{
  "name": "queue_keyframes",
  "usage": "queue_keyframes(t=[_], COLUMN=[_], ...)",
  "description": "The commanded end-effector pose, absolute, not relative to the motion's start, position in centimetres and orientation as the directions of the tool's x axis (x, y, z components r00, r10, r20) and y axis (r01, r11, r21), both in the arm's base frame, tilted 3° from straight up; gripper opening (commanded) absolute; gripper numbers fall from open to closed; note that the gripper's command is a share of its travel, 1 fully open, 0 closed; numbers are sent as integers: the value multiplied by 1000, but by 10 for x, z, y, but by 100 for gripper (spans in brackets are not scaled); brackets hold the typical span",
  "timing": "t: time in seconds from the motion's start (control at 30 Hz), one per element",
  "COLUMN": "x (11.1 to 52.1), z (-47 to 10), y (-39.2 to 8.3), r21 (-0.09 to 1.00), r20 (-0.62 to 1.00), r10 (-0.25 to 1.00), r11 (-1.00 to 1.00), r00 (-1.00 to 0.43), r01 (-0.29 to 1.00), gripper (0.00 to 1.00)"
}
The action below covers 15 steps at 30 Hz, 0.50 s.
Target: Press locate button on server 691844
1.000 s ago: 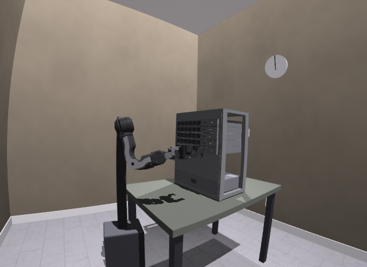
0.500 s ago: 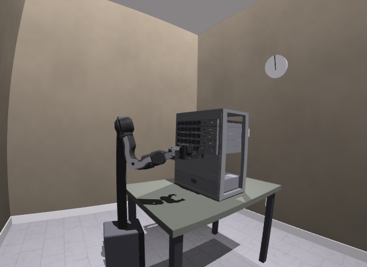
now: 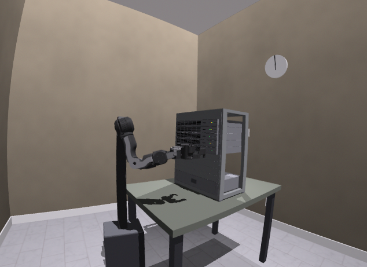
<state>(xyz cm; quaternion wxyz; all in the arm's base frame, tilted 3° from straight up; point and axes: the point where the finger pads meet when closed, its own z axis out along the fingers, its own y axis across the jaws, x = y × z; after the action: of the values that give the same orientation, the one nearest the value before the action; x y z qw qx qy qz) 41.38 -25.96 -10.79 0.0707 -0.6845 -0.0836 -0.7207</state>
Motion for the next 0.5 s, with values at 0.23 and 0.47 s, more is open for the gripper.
queue_keyframes(t=[0.23, 0.47], x=[434, 452], z=[-107, -106], y=[-256, -252], r21=[28, 28], r20=[998, 998], r10=[17, 17], r11=[-977, -977], r00=[-54, -54], r01=[209, 209], gripper=[60, 60])
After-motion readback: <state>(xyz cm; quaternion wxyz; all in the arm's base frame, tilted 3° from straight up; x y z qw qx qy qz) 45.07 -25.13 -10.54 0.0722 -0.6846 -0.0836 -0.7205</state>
